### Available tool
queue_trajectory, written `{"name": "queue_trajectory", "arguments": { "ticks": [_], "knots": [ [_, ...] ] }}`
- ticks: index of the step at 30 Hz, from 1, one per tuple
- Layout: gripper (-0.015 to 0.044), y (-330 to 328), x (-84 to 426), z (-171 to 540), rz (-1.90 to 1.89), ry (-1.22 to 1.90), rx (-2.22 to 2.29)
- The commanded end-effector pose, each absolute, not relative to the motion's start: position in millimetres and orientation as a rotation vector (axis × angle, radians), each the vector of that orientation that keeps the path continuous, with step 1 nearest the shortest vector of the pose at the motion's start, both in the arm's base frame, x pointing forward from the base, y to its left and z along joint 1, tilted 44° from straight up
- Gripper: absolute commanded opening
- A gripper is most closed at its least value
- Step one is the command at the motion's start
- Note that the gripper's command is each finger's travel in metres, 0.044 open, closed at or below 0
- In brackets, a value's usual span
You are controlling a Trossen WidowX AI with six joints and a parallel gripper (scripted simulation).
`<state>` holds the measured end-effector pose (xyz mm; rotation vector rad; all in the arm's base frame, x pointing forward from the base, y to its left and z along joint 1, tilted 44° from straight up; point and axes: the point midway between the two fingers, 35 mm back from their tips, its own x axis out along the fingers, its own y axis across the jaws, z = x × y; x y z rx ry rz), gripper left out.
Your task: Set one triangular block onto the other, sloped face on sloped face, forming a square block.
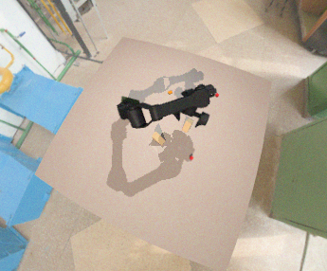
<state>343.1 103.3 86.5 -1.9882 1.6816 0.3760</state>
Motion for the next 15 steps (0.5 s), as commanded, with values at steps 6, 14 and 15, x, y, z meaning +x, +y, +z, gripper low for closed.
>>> {"name": "queue_trajectory", "arguments": {
  "ticks": [6, 14, 15],
  "knots": [
    [0.0440, 84.6, 334.8, 87.6, 0.593, 1.675, -1.768],
    [0.0440, 34.0, 338.7, 79.2, 1.046, 1.213, -1.281],
    [0.0440, 30.0, 340.8, 82.4, 1.062, 1.132, -1.265]
  ]
}}
